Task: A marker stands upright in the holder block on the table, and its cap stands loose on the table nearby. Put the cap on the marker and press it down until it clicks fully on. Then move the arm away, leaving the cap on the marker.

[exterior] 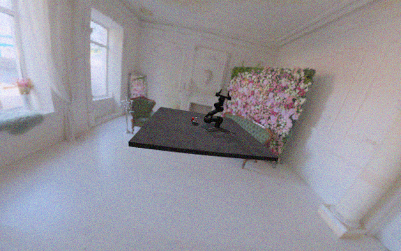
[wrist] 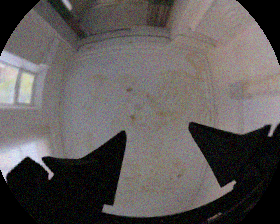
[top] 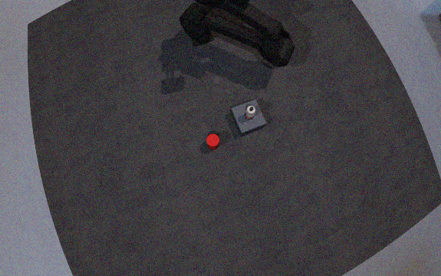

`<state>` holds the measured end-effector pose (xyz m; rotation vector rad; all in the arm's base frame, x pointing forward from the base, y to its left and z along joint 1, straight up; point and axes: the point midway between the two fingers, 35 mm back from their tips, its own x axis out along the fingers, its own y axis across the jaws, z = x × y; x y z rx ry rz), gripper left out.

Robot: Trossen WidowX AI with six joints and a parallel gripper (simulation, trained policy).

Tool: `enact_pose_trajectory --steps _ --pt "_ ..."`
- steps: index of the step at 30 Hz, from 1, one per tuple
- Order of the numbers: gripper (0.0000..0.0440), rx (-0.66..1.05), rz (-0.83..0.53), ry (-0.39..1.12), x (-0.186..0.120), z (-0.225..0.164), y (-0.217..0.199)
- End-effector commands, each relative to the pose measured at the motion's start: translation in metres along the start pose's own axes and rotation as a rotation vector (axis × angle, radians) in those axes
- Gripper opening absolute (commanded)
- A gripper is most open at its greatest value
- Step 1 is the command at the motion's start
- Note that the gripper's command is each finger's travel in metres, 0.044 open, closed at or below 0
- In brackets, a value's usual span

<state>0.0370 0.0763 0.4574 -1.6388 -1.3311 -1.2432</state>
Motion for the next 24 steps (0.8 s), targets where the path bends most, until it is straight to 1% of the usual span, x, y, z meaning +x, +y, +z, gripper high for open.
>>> enact_pose_trajectory --steps 1,6,7,8,24 --pt "0.0376 0.002 -0.001 0.007 0.001 -0.001 0.000" --pt "0.0255 0.015 -0.017 0.058 0.007 -0.011 -0.003" --pt "0.0235 0.017 -0.020 0.070 0.008 -0.013 -0.004" --pt "0.0226 0.018 -0.024 0.082 0.009 -0.016 -0.005" --pt "0.0277 0.011 -0.064 0.295 0.021 -0.056 -0.015"
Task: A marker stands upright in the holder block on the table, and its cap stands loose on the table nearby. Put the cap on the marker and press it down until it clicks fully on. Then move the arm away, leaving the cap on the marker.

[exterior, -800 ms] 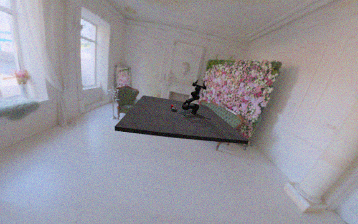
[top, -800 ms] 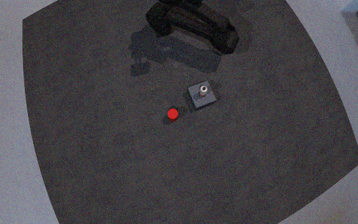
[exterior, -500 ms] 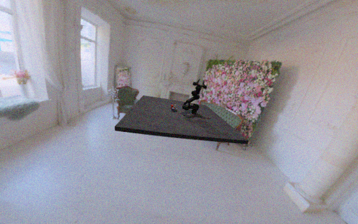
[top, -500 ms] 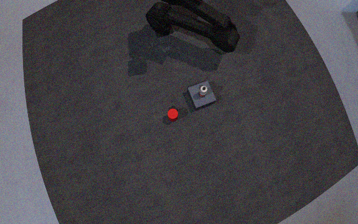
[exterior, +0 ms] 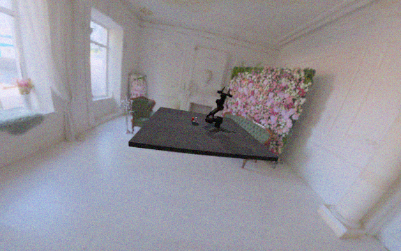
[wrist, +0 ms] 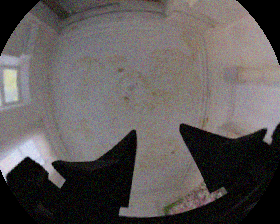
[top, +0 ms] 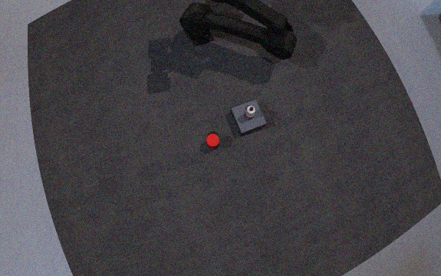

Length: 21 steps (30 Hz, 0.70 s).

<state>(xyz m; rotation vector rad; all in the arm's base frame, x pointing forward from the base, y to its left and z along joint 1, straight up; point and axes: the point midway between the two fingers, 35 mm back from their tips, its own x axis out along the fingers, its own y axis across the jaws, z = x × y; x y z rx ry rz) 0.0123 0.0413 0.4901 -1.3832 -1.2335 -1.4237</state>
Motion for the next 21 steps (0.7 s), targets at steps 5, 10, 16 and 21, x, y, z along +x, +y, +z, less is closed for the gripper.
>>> enact_pose_trajectory --steps 5,10,16,21 --pt "0.0291 -0.003 -0.013 0.103 0.009 -0.018 -0.003" --pt "0.0303 -0.001 -0.020 0.168 0.014 -0.029 -0.005" --pt "0.0312 0.004 -0.026 0.247 0.018 -0.042 -0.007" --pt "0.0317 0.010 -0.030 0.313 0.020 -0.054 -0.009"
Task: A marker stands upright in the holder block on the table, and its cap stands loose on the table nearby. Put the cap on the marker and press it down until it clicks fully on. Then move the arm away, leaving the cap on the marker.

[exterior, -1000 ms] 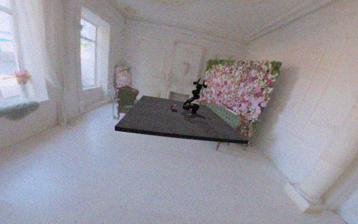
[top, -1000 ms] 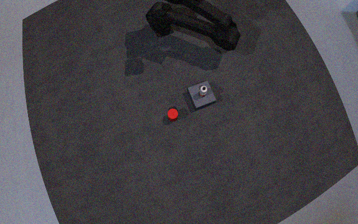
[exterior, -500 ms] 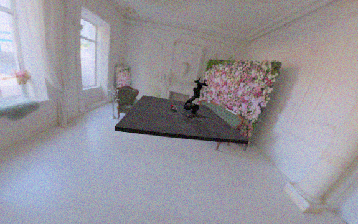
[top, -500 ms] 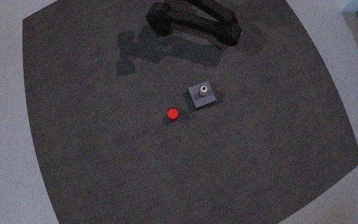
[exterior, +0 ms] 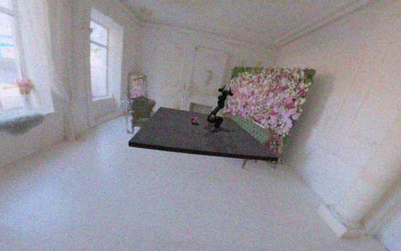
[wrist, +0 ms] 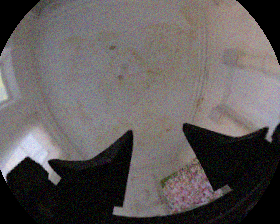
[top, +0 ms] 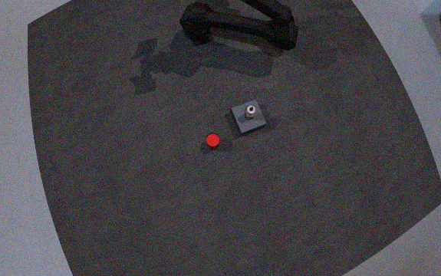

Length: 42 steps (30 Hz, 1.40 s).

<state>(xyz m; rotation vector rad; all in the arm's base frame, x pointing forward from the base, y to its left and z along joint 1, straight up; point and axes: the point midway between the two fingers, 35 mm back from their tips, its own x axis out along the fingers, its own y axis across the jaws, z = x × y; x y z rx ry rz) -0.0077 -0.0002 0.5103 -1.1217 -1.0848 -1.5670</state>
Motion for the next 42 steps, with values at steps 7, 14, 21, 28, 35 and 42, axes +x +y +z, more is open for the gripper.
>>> enact_pose_trajectory --steps 7,14,21,28,35,42 --pt "0.0317 0.008 0.000 0.130 0.010 -0.022 -0.002" --pt "0.0316 0.017 0.003 0.221 0.014 -0.037 -0.003" --pt "0.0316 0.028 0.011 0.312 0.016 -0.052 -0.003" --pt "0.0317 0.039 0.024 0.402 0.017 -0.068 -0.002" --pt "0.0317 0.050 0.041 0.491 0.016 -0.083 0.000" --pt "0.0317 0.062 0.062 0.579 0.014 -0.098 0.003"
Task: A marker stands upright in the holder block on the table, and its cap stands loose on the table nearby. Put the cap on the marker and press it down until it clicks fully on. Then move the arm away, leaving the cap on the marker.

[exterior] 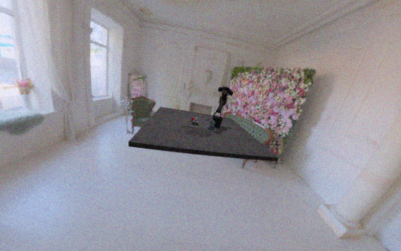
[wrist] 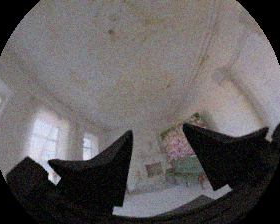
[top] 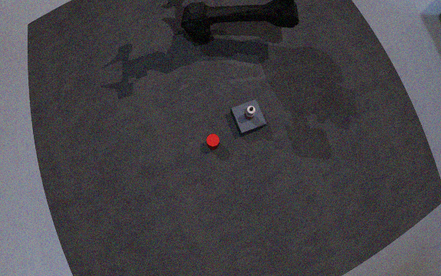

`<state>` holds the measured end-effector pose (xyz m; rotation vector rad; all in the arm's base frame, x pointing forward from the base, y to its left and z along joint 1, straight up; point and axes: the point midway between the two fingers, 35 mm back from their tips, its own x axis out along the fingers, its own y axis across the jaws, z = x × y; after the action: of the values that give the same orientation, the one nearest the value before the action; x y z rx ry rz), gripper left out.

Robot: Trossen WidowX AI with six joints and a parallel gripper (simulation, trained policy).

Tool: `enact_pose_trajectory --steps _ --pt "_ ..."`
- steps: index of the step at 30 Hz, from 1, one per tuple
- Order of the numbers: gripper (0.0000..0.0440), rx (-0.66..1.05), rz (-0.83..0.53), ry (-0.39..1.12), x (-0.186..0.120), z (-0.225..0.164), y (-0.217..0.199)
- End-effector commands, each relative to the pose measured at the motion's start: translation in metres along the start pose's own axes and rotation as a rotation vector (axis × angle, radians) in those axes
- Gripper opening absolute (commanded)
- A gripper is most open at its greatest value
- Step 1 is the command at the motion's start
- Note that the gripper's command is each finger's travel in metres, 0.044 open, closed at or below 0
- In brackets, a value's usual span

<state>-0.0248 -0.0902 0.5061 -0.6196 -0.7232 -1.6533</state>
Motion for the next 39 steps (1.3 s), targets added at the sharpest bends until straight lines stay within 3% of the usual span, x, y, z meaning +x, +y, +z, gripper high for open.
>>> enact_pose_trajectory --steps 1,39 --pt "0.0317 0.002 0.014 0.050 0.004 -0.009 0.001" --pt "0.0317 0.028 0.186 0.507 0.015 -0.090 0.026"
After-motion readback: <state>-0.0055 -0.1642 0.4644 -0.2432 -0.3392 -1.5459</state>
